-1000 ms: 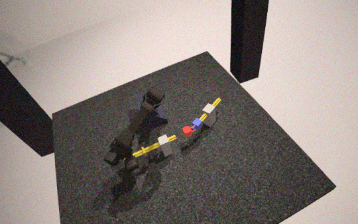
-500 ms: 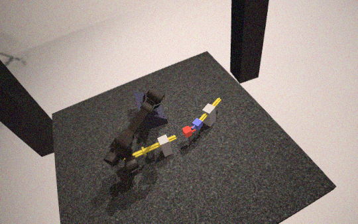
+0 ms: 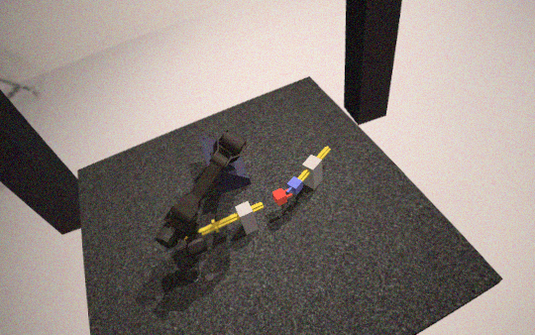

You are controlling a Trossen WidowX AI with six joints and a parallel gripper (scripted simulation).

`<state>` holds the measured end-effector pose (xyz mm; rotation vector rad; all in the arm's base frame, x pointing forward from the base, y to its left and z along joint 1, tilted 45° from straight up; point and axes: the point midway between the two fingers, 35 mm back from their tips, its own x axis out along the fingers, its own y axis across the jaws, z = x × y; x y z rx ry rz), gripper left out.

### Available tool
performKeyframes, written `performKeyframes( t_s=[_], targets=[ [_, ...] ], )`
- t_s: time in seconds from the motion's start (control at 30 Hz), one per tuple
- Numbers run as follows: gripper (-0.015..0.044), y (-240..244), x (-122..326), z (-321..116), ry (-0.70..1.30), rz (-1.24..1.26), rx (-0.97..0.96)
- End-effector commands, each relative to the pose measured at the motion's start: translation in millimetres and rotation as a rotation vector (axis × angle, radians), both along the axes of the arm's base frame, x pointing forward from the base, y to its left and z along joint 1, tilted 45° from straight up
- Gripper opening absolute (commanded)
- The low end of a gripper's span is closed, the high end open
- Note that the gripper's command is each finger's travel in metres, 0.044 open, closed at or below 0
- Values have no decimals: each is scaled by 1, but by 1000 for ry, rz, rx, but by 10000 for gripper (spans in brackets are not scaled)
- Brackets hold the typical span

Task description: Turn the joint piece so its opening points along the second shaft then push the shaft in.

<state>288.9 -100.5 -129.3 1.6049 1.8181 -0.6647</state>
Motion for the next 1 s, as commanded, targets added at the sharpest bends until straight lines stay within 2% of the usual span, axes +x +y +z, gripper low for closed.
performKeyframes(
  t_s=[0.0,0.77,0.97],
  targets=[
    [67,0,0,0,0,0,0],
    [67,0,0,0,0,0,0],
    [27,0,0,0,0,0,0]
  ],
)
